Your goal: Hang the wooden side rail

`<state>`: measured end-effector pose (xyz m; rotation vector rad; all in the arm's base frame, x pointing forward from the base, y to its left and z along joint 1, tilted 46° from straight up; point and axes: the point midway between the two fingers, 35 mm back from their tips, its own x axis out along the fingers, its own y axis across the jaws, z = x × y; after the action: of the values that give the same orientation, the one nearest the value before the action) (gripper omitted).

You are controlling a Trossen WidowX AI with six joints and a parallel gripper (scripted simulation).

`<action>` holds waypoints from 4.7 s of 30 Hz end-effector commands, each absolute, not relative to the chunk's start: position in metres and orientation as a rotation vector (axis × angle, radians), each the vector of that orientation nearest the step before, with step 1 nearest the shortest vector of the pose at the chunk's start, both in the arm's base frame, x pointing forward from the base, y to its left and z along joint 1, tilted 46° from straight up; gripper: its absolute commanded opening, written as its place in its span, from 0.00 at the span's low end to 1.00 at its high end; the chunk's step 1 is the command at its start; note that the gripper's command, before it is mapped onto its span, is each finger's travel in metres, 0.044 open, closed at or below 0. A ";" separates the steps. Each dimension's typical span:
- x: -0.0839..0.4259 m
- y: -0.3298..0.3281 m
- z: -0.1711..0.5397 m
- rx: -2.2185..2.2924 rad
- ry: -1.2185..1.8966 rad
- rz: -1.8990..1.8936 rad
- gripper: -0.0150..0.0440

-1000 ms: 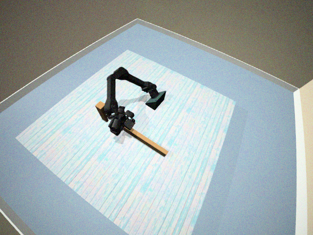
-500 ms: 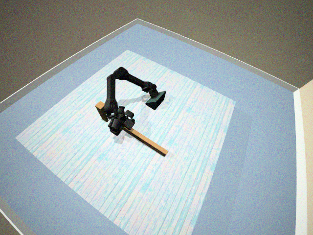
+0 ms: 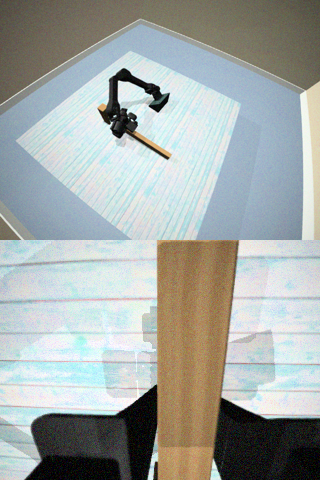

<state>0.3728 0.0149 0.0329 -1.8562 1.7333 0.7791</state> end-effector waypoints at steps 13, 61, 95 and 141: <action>0.375 0.017 0.039 -1.861 1.717 0.775 0.25; 0.375 0.013 0.042 -1.861 1.717 0.775 0.25; 0.375 0.010 0.044 -1.861 1.718 0.775 0.25; 0.376 0.007 0.048 -1.862 1.718 0.775 0.25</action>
<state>0.3739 0.0047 0.0433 -1.8550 1.7301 0.7810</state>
